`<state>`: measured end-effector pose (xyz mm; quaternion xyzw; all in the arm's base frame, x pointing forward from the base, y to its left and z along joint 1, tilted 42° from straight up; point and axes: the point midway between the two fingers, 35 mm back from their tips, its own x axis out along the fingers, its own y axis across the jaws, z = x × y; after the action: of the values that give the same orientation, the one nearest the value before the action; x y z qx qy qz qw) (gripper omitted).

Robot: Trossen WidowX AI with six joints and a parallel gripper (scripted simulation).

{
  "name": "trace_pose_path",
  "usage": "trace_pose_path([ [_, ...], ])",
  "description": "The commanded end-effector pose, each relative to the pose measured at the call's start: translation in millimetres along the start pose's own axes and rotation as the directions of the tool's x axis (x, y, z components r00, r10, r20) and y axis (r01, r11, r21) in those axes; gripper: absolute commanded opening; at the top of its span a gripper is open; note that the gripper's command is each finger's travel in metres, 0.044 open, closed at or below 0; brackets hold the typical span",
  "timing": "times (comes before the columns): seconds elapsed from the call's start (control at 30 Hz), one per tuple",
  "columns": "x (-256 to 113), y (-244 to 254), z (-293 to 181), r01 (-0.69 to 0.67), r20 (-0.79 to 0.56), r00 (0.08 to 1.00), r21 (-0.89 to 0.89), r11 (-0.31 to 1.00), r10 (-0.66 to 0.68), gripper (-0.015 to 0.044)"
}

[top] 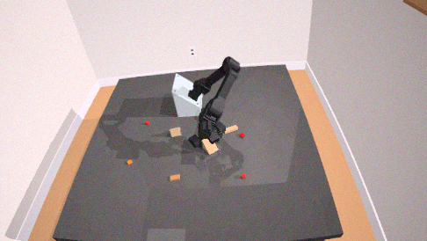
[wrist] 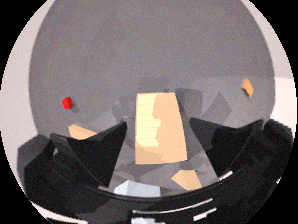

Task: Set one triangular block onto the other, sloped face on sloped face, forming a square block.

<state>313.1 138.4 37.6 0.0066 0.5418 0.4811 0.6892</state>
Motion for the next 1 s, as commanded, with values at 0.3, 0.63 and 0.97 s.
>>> trace_pose_path([
  [0.3,14.2,1.4,-5.4,-0.009,-0.004,1.0,0.012,1.0,0.009,0.0361],
  [0.63,14.2,1.4,-5.4,-0.009,-0.004,1.0,0.012,1.0,0.009,0.0216],
  [0.97,-4.9,0.8,-4.8,-0.007,-0.004,1.0,0.008,1.0,0.007,0.0],
])
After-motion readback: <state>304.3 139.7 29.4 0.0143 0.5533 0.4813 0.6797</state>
